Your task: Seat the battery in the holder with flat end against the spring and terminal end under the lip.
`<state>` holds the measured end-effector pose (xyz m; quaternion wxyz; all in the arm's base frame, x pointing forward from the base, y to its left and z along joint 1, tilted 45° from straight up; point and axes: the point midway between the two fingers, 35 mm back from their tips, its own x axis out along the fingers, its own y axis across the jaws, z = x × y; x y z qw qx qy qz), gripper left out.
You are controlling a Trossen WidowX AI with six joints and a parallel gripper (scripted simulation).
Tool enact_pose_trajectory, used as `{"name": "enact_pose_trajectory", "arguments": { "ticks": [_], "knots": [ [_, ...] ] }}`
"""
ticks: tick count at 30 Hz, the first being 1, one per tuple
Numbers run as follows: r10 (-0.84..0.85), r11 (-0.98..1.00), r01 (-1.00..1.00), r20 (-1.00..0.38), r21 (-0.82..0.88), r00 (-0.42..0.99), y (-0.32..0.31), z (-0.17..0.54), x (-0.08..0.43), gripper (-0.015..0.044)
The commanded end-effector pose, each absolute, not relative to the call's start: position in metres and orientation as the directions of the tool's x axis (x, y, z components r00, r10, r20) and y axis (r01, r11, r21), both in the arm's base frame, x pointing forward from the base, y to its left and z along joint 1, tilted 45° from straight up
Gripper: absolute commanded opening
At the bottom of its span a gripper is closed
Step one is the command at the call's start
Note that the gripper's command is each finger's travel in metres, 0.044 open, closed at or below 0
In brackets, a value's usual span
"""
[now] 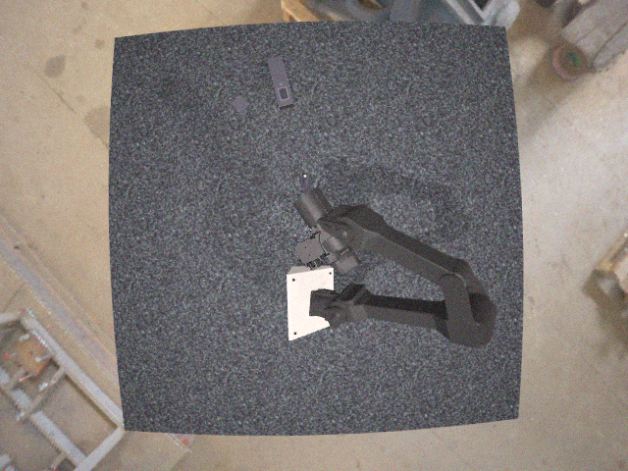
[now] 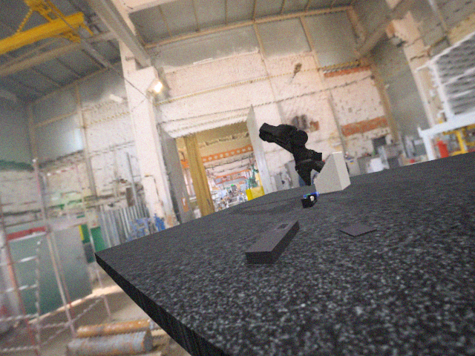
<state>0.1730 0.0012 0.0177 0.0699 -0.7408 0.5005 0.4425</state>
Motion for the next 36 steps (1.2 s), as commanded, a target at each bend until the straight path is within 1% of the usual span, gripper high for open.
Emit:
{"name": "enact_pose_trajectory", "arguments": {
  "ticks": [1, 36],
  "knots": [
    [-0.69, -0.495, -0.791, -0.716, 0.36, 0.107, 0.0, 0.018, 0.172, 0.0221],
    [-0.692, -0.494, -0.791, -0.714, 0.36, 0.107, -0.036, -0.017, 0.177, 0.0221]
  ]
}}
